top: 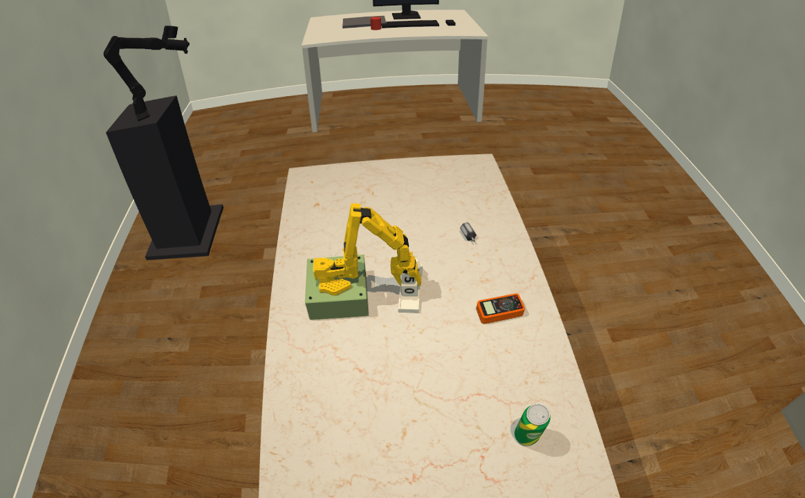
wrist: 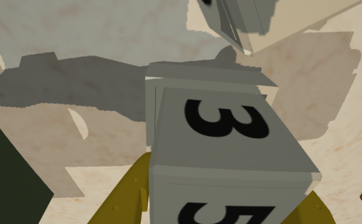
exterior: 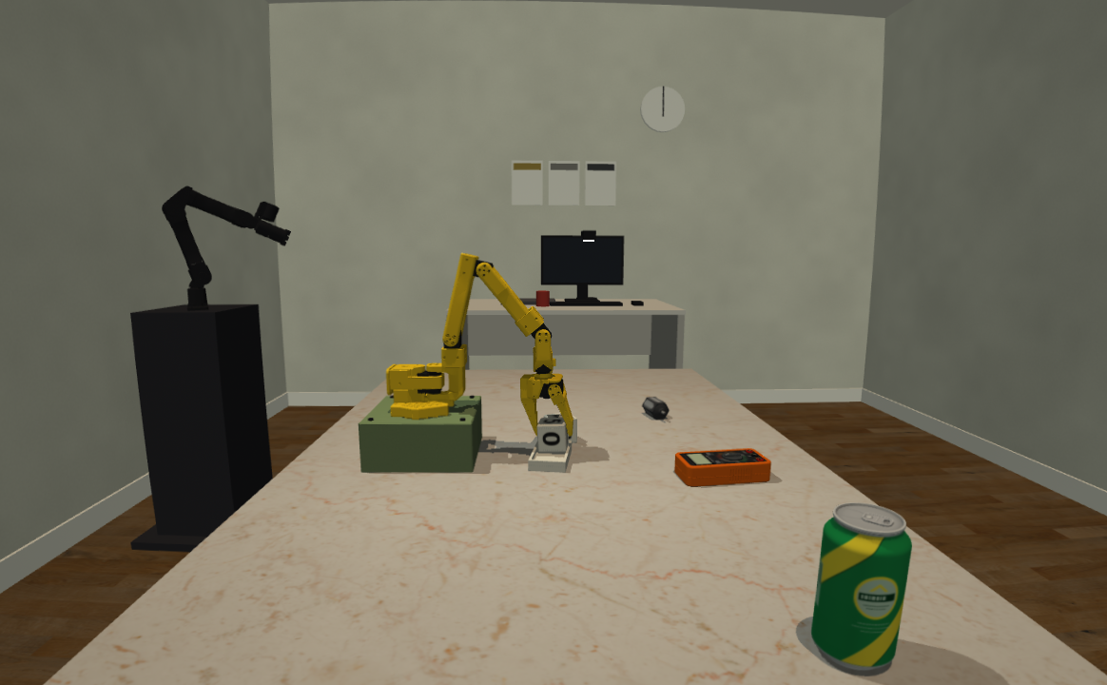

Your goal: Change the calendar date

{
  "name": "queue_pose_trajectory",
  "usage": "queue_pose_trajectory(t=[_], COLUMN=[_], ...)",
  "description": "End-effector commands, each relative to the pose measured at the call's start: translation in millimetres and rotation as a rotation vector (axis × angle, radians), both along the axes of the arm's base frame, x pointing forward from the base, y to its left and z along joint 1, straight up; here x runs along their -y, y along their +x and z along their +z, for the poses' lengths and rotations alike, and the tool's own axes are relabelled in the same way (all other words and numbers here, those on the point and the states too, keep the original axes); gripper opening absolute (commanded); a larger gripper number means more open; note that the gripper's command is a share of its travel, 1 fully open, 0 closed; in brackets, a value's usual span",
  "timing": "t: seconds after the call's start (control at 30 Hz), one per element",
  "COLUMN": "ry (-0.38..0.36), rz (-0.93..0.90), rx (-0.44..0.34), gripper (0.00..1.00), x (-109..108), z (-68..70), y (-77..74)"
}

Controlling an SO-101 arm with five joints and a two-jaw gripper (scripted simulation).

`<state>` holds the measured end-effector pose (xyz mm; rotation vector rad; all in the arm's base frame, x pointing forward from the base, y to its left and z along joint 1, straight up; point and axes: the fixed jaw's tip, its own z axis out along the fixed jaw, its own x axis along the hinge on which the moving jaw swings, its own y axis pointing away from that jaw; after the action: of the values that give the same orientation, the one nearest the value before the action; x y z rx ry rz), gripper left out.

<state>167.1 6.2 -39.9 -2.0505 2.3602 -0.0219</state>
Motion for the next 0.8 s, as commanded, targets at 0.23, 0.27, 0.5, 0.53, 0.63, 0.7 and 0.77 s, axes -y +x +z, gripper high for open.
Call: queue_pose_trajectory(t=[0.23,0.27,0.5,0.53,0.63,0.7,0.77], ry=[0.001,0.001,0.001,0.001,0.001,0.001,0.001], rz=[-0.002,-0.002,-0.002,-0.002,-0.002,-0.002,-0.002], rx=[-0.011,-0.011,-0.011,-0.011,-0.011,-0.011,-0.011], gripper=[0.27,0.27,0.30,0.31,0.31,0.32,0.33], x=[-1.7,-1.7,-1.7,-1.7,-1.7,-1.7,-1.7], z=[-2.0,-2.0,-2.0,-2.0,-2.0,-2.0,-2.0], y=[-3.1,-3.1,-3.1,-3.1,-3.1,-3.1,-3.1])
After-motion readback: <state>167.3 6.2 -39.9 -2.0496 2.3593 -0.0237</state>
